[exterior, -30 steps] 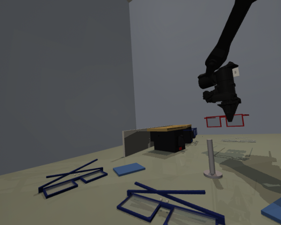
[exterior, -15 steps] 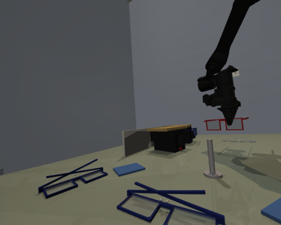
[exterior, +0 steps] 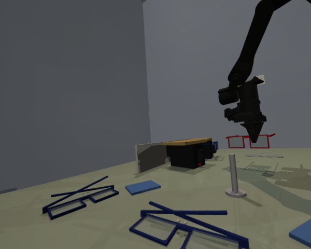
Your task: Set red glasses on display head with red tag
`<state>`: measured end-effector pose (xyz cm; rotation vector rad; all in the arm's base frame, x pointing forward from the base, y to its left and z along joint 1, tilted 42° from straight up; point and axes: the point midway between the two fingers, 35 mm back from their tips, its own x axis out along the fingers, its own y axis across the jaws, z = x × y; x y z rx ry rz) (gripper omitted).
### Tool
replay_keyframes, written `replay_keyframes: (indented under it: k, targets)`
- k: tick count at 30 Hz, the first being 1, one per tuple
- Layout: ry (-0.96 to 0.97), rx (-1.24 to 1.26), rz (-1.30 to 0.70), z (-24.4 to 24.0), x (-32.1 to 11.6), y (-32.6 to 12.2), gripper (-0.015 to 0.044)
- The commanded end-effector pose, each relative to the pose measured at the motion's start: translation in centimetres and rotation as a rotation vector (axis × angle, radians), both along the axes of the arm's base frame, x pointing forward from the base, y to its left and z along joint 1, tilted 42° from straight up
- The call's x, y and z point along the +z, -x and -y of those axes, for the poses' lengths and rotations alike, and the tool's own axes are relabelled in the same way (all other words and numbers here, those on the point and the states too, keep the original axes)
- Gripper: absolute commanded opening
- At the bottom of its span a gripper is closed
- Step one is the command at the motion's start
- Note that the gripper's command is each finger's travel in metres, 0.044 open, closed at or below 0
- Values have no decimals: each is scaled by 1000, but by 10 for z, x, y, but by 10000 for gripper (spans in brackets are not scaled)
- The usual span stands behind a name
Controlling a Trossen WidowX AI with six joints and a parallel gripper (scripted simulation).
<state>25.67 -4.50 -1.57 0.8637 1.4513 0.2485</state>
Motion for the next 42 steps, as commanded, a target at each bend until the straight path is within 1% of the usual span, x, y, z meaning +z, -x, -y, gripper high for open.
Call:
replay_keyframes:
  k: [1, 42]
  targets:
    - [-9, 0, -12, -5, -5, 1, 0]
    - [-12, 0, -11, -30, -33, -4, 0]
